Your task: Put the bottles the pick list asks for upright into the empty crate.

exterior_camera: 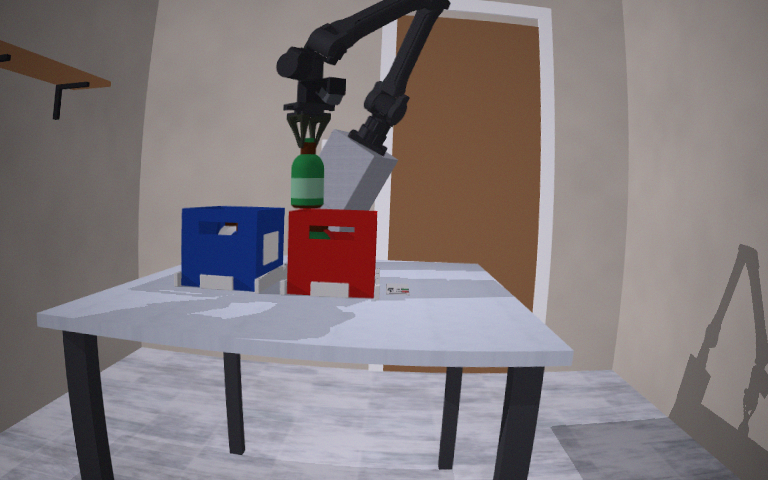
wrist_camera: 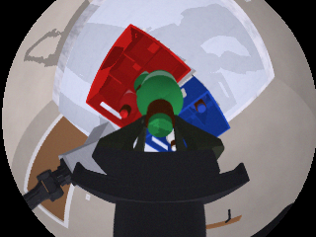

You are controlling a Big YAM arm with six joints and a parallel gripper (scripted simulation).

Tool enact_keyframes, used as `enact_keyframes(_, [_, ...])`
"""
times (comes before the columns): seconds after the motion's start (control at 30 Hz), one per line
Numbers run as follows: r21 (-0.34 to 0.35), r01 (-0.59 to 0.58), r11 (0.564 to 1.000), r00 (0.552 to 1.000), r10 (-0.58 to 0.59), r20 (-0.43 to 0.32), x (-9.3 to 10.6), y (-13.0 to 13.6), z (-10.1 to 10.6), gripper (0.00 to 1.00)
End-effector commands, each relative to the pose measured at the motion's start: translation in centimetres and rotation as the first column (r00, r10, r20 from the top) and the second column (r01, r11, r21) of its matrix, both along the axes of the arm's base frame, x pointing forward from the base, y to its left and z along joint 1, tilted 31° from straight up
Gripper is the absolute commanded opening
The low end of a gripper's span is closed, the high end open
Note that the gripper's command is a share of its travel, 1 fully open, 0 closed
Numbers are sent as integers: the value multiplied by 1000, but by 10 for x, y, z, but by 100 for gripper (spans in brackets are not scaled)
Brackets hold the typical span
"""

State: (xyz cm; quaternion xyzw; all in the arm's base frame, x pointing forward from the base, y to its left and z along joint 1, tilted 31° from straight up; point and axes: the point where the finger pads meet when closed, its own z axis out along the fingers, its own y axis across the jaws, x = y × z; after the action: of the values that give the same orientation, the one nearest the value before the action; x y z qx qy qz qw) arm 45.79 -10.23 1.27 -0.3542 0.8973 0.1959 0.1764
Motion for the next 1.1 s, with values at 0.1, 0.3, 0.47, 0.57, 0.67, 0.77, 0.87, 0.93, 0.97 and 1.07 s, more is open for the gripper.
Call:
enact_keyframes(0.1, [-35, 20, 999, 996, -17, 83, 37, -4, 51, 0])
enact_keyframes(0.3, [-34, 14, 999, 996, -11, 83, 43, 4, 55, 0])
enact_keyframes(0.47, [-33, 14, 999, 996, -11, 84, 48, 9, 60, 0])
enact_keyframes(0.57, [-33, 31, 999, 996, -28, 84, 49, 2, 62, 0])
enact_keyframes(0.67, [-34, 37, 999, 996, -34, 84, 50, -1, 63, 0])
enact_keyframes(0.77, [-33, 33, 999, 996, -30, 84, 51, 2, 63, 0])
enact_keyframes(0.87, [-33, 24, 999, 996, -21, 84, 52, 7, 64, 0])
enact_keyframes(0.93, [-33, 18, 999, 996, -15, 84, 53, 11, 64, 0])
enact_keyframes(0.97, [-33, 16, 999, 996, -13, 84, 53, 12, 64, 0])
enact_keyframes(1.07, [-33, 25, 999, 996, -22, 84, 52, 8, 65, 0])
